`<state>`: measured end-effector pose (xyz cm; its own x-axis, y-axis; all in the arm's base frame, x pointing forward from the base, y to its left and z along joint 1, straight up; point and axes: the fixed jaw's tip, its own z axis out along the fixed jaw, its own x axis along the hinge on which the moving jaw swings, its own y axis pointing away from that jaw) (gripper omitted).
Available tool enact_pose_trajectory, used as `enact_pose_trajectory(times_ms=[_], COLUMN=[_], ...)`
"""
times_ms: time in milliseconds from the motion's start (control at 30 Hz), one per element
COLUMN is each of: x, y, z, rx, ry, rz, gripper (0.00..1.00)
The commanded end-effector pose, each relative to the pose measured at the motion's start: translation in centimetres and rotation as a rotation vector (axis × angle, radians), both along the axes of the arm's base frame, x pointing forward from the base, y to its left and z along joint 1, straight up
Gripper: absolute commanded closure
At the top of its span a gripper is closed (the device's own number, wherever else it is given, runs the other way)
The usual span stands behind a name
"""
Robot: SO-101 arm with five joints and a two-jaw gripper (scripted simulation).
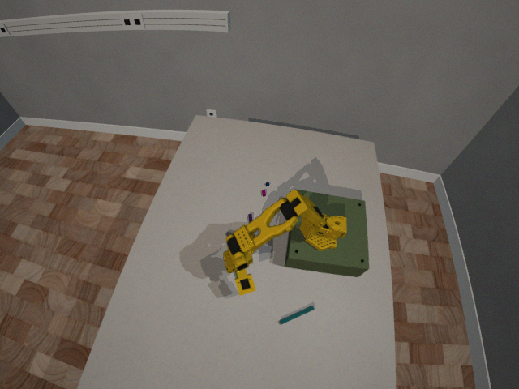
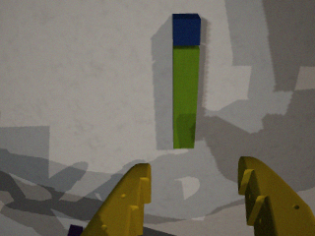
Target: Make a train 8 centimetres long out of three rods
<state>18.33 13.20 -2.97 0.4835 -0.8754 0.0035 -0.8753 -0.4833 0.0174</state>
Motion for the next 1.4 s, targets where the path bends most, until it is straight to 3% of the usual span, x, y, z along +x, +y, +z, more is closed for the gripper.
enact_pose_trajectory(times_ms=[0,1033,1367], x=[-0.1,0.2,2.2], y=[0.2,-0.1,-3.7], z=[0.7,0.8,0.8], rx=[0.007,0.008,0.008], ry=[-0.008,-0.008,-0.008], rz=[-0.002,-0.004,-0.030], gripper=[0.83,0.83,0.83])
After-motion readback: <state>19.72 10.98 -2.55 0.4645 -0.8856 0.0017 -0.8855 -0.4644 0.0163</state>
